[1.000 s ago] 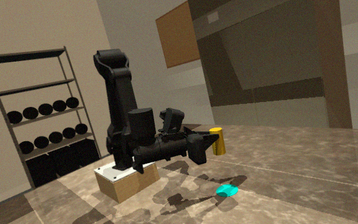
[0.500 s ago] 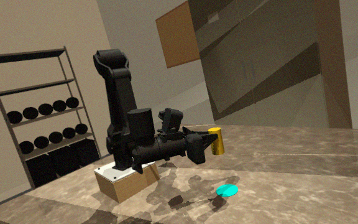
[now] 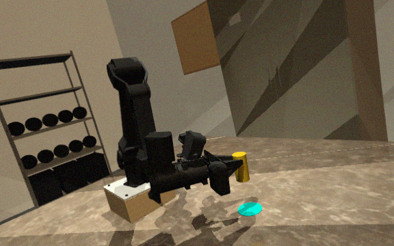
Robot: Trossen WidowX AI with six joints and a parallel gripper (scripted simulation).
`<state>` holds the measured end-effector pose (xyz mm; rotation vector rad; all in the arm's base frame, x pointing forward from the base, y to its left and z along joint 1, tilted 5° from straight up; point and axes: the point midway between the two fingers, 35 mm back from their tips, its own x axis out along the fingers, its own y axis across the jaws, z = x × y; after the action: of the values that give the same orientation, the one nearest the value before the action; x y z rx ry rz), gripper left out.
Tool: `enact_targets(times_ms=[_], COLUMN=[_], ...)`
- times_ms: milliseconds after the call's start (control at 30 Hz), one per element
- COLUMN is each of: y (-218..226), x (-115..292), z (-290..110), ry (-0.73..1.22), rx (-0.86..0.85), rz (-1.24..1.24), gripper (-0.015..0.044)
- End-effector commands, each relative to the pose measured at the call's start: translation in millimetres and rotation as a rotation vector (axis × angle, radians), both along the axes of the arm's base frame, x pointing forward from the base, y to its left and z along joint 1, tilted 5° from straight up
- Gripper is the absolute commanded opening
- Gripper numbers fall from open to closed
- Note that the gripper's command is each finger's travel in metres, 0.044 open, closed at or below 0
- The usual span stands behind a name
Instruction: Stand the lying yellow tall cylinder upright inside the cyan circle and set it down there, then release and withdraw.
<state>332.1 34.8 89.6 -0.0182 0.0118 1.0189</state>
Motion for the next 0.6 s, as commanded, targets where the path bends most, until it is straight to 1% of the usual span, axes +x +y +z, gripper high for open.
enact_targets(times_ms=[0, 400, 567], y=[0, 3, 4], x=[2, 2, 3], z=[-14, -53, -59], ry=[0.003, 0.035, 0.040], rx=[-0.003, -0.002, -0.003], rz=[0.000, 0.004, 0.004], gripper=[0.0105, 0.0105, 0.0105])
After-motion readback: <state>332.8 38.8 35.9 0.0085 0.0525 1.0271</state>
